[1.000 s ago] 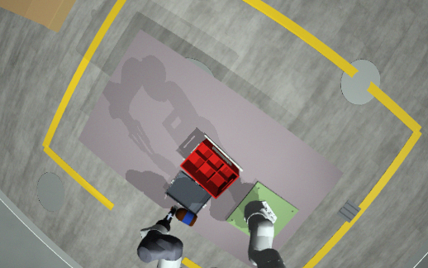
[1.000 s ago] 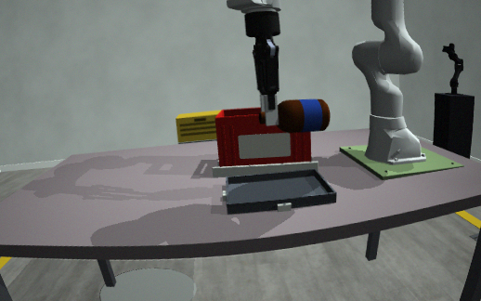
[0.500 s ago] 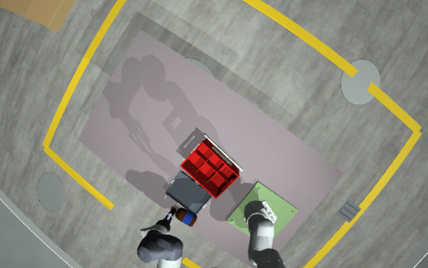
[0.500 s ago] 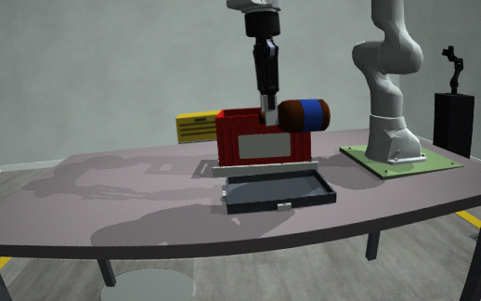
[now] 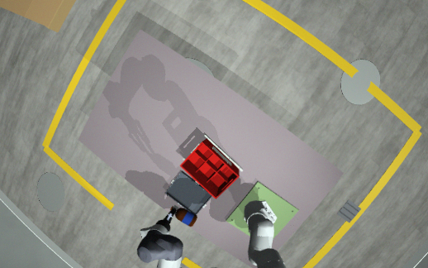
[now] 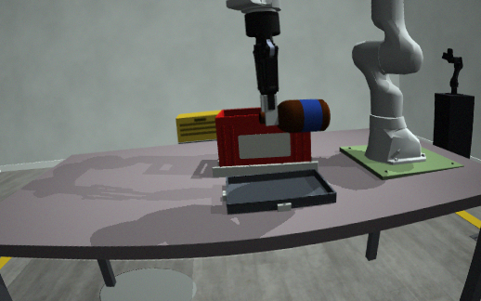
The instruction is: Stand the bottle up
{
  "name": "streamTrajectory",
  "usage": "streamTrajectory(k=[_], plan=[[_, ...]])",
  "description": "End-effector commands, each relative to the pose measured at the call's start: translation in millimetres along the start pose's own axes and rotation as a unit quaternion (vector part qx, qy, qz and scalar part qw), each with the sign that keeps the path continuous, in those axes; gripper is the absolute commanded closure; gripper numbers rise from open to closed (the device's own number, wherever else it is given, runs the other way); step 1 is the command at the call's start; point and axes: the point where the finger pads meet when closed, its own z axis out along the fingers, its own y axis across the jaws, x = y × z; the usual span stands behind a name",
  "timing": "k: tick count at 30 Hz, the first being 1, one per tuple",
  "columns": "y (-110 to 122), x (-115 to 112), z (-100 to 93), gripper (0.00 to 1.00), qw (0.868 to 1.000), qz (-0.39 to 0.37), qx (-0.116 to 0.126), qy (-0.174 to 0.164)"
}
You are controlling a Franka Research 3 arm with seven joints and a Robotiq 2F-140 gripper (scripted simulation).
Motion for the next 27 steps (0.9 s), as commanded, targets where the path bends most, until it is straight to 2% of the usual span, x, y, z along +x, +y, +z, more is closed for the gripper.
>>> streamTrajectory(k=[1,18,27], plan=[[-0.1,1.4,-2.0,1.00,1.000,0.016,0.000,0.002],[-0.1,1.4,-2.0,1.00,0.993,0.120,0.001,0.002],[-0.1,1.4,-2.0,1.00,0.991,0.131,0.001,0.002]])
